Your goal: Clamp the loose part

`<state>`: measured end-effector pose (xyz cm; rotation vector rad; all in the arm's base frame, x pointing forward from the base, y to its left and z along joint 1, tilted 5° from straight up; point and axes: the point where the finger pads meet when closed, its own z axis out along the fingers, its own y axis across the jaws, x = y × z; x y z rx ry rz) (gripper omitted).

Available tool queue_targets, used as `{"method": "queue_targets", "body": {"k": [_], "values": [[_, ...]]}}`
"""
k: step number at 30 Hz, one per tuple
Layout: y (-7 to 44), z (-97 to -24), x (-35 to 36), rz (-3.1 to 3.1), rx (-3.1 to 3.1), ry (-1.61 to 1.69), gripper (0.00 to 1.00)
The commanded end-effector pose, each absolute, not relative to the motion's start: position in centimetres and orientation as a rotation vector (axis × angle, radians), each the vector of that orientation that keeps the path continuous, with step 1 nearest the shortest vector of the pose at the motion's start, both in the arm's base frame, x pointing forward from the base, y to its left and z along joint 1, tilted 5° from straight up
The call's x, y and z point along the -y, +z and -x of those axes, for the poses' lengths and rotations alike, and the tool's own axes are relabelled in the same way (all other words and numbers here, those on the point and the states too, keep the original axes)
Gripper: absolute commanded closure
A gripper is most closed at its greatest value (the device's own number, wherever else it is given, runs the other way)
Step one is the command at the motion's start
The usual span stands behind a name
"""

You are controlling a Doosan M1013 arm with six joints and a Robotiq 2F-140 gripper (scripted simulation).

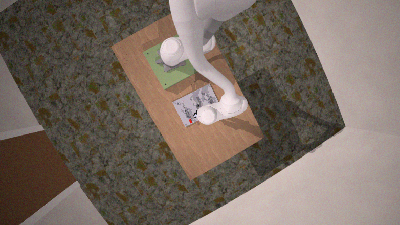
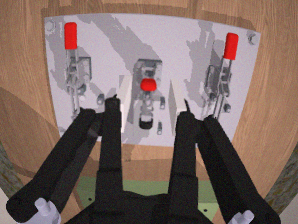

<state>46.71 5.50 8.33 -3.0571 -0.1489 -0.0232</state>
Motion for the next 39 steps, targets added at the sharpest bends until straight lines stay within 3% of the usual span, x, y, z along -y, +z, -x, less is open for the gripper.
{"method": "queue_targets", "body": {"k": [1, 39], "values": [[6.9, -46.5, -6.0, 3.055, 0.158, -0.018, 0.65], [5.1, -46.4, -6.3, 3.055, 0.158, -0.018, 0.65]]}}
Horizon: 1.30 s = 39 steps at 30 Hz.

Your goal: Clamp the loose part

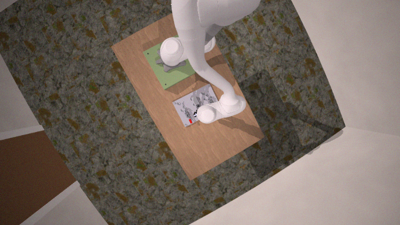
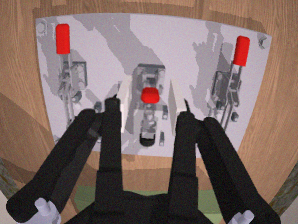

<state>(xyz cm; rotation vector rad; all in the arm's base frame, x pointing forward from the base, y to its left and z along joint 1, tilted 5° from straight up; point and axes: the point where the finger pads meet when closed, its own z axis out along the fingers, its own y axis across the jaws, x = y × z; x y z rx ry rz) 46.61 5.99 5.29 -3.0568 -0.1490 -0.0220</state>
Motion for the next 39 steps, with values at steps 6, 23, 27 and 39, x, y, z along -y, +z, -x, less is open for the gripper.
{"method": "queue_targets", "body": {"k": [6, 23, 27, 39], "values": [[5.06, -46.43, -6.29, 3.055, 0.158, -0.018, 0.90], [5.06, -46.43, -6.29, 3.055, 0.158, -0.018, 0.90], [5.06, -46.43, -6.29, 3.055, 0.158, -0.018, 0.90], [5.06, -46.43, -6.29, 3.055, 0.158, -0.018, 0.90]]}}
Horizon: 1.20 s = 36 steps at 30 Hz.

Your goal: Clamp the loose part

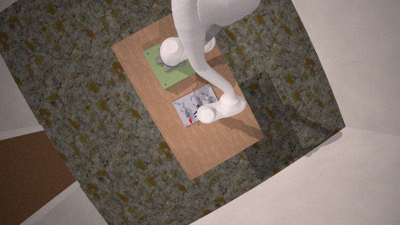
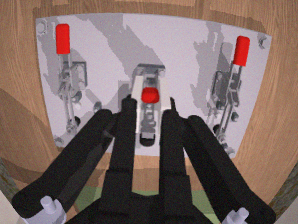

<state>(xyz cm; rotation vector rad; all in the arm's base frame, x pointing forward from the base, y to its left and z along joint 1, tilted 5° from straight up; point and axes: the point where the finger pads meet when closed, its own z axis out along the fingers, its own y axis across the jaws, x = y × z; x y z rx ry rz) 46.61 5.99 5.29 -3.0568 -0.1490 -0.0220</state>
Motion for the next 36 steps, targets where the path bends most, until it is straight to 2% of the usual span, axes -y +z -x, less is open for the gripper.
{"method": "queue_targets", "body": {"k": [1, 36], "values": [[5.1, -46.4, -6.3, 3.055, 0.158, -0.018, 0.90], [4.9, -48.1, -6.5, 3.055, 0.158, -0.018, 0.90]]}}
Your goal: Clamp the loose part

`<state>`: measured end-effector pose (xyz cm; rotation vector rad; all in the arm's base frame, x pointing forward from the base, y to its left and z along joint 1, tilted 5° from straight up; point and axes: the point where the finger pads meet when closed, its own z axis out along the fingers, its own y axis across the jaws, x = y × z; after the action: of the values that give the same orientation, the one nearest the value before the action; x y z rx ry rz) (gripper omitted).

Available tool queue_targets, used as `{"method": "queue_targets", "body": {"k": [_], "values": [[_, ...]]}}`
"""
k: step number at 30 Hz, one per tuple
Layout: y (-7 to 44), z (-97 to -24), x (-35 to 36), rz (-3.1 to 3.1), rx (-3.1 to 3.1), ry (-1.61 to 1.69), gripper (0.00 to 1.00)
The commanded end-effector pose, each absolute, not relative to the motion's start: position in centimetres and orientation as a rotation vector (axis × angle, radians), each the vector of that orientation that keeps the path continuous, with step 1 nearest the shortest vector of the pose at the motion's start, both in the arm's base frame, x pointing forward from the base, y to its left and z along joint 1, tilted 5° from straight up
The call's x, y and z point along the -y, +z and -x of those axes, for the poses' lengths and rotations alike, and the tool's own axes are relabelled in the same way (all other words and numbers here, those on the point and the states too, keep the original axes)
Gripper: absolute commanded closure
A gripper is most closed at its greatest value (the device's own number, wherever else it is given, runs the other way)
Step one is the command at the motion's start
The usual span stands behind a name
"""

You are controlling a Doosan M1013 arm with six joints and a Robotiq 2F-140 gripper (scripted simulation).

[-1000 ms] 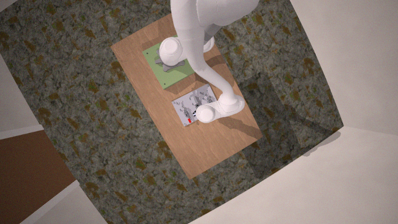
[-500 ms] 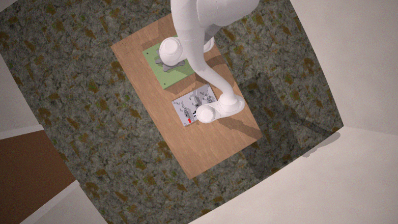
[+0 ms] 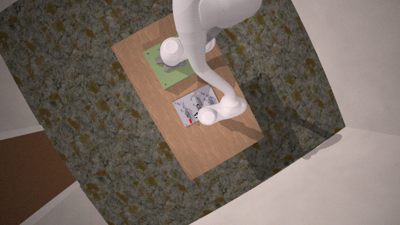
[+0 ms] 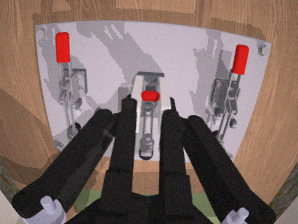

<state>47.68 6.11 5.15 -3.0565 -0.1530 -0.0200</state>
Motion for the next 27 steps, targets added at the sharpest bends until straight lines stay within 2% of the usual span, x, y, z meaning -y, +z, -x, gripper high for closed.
{"method": "queue_targets", "body": {"k": [1, 27], "values": [[4.9, -48.2, -6.5, 3.055, 0.158, -0.018, 0.90], [3.6, -50.3, -6.8, 3.055, 0.158, -0.018, 0.90]]}}
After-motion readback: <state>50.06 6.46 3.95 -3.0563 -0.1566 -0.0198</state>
